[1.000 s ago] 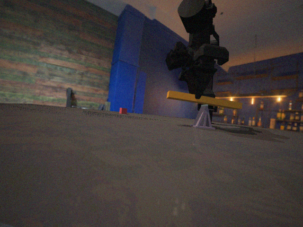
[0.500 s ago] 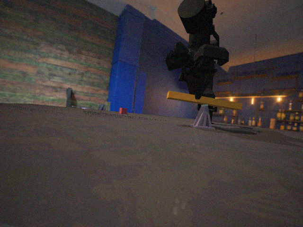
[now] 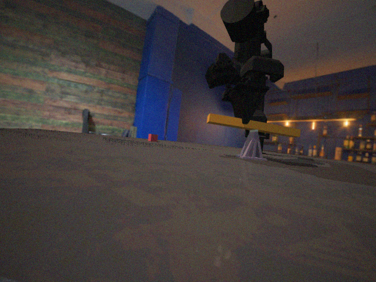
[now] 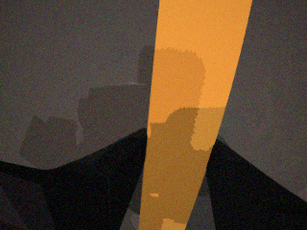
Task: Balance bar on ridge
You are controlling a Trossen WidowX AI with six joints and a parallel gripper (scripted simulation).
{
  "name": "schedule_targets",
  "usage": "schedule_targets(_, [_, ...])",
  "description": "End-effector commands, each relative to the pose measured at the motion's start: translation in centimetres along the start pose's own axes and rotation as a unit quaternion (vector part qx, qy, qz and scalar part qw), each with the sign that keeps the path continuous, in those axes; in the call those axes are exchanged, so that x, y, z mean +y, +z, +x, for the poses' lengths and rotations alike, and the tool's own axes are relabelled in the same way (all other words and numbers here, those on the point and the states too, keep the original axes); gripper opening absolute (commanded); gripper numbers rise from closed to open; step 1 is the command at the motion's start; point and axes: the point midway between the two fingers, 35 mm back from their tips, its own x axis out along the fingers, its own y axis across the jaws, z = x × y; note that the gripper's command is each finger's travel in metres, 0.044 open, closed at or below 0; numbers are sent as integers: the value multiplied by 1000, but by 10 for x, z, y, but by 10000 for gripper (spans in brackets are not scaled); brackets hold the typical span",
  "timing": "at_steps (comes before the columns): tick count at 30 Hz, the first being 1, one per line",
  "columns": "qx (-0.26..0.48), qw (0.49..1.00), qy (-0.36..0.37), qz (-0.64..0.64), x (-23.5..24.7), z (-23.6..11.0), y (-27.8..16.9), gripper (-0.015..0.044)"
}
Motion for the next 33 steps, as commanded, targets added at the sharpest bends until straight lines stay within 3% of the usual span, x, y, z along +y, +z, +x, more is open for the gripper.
schedule_targets(1, [1, 1000, 2, 2, 1, 0, 0, 0])
schedule_targets(33, [1, 1000, 2, 2, 0, 3, -1, 0])
